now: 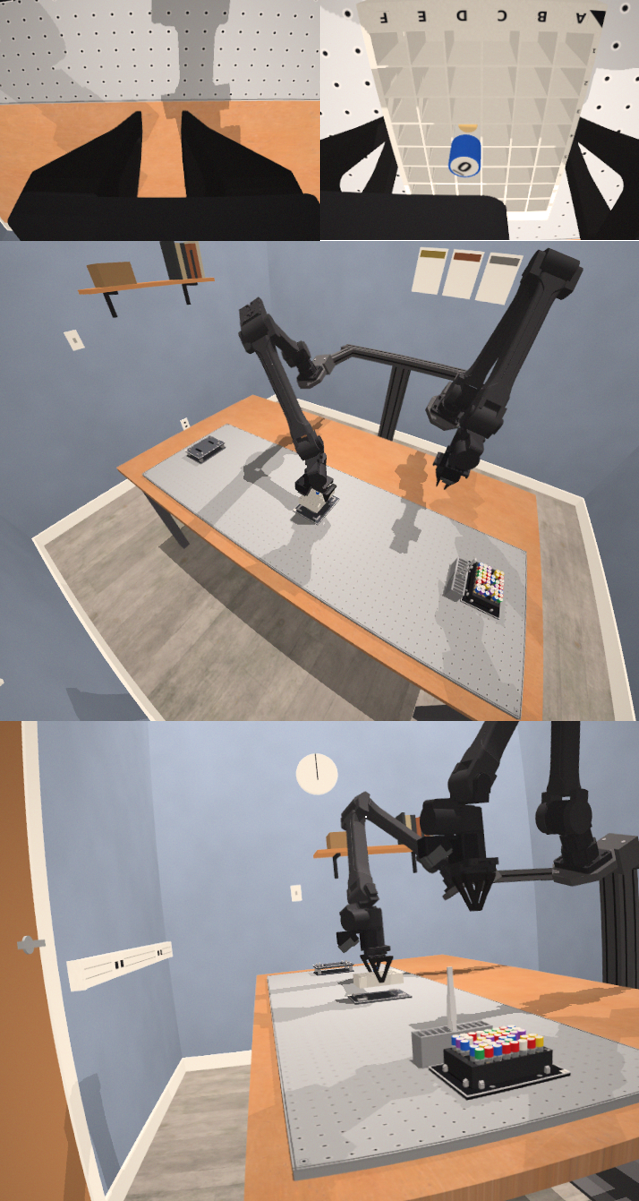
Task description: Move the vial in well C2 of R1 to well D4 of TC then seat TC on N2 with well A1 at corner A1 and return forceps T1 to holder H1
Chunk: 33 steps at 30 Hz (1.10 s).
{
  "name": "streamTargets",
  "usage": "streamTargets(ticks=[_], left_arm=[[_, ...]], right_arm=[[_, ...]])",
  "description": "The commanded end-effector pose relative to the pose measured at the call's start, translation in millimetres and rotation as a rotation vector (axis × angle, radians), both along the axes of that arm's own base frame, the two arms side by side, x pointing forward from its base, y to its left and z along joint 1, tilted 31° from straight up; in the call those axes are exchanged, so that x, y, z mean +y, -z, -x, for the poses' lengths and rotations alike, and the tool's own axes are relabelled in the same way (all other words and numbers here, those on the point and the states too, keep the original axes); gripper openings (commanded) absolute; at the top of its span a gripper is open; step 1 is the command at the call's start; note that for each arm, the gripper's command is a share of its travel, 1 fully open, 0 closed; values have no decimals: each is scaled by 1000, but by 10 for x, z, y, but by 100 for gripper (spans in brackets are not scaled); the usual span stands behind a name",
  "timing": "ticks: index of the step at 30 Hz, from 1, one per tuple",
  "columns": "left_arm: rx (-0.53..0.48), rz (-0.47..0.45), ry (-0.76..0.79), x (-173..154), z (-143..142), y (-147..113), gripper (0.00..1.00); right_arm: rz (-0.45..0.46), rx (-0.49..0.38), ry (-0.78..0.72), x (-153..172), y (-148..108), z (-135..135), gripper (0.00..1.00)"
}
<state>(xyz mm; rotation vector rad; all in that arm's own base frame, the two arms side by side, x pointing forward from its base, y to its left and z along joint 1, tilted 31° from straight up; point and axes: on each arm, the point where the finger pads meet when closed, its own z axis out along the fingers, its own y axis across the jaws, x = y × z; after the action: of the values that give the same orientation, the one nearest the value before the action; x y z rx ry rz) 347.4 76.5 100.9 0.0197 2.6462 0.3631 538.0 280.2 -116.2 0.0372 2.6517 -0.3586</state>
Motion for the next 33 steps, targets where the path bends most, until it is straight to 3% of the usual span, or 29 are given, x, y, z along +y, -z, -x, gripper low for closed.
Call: streamTargets(ticks=[1,18,22,33], left_arm=[[-21,1,-12,24,-70,-84,24],[-21,1,-12,24,-70,-84,24],[-21,1,-12,24,-70,-84,24],[-21,1,-12,24,-70,-84,24]], right_arm=[[-20,-27,-8,178,-245,35,0],[-18,-23,-8,221,-446,161,0],[-36,-47,7,216,-518,21,0],[-36,-47,9,206,-518,16,0]])
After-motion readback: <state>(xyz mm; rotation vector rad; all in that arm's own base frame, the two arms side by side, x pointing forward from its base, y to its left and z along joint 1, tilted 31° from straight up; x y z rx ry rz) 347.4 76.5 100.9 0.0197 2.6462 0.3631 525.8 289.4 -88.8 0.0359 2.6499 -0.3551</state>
